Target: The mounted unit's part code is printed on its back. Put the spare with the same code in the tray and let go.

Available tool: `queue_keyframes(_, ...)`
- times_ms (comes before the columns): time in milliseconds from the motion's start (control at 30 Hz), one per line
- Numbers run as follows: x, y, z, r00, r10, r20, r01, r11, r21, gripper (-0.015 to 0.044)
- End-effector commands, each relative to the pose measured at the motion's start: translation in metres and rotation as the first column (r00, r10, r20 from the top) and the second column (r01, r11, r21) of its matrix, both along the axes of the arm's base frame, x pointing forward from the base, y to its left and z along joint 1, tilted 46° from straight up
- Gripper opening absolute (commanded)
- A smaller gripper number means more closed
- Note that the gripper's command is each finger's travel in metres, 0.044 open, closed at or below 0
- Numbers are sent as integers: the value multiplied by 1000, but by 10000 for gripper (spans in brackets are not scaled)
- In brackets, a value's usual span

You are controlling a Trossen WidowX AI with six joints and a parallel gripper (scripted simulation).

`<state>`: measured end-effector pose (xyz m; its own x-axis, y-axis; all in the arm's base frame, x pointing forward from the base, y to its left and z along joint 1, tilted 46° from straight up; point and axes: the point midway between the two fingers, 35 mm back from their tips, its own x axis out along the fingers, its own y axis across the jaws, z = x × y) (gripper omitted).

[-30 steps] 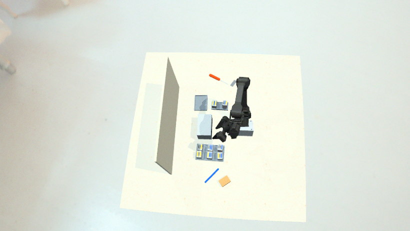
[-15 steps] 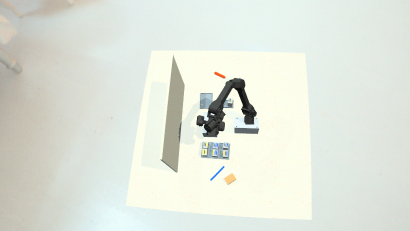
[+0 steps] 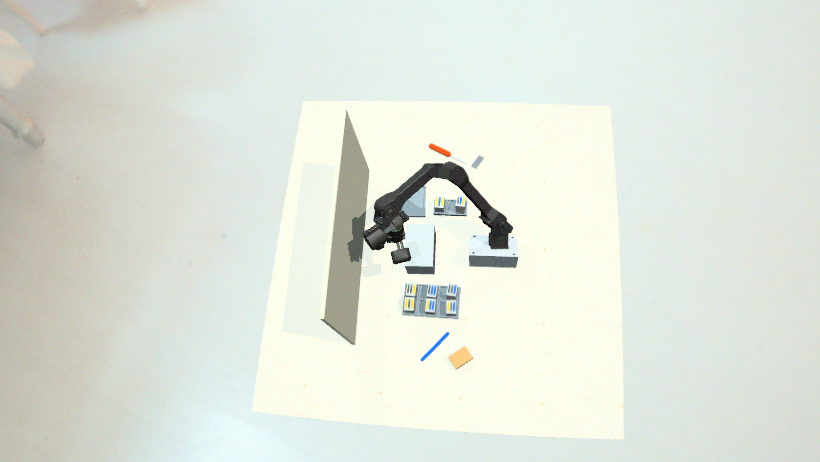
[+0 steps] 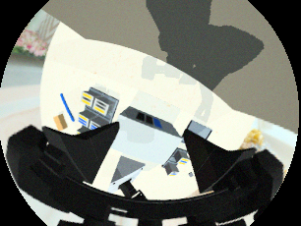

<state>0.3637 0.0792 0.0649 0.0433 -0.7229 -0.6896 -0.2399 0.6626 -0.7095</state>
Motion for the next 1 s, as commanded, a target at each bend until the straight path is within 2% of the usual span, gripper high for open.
queue_keyframes(0,11,-29,-1,949,-281,143,279,960,40,440)
queue_keyframes(600,10,-27,-3,954,-271,132,268,963,39,440)
queue_keyframes(700,-11,5,-24,994,-110,-24,111,993,39,440)
queue_keyframes(800,-44,42,-50,969,107,-222,-95,993,65,440)
queue_keyframes(967,-111,84,-89,747,425,-511,-394,902,174,440)
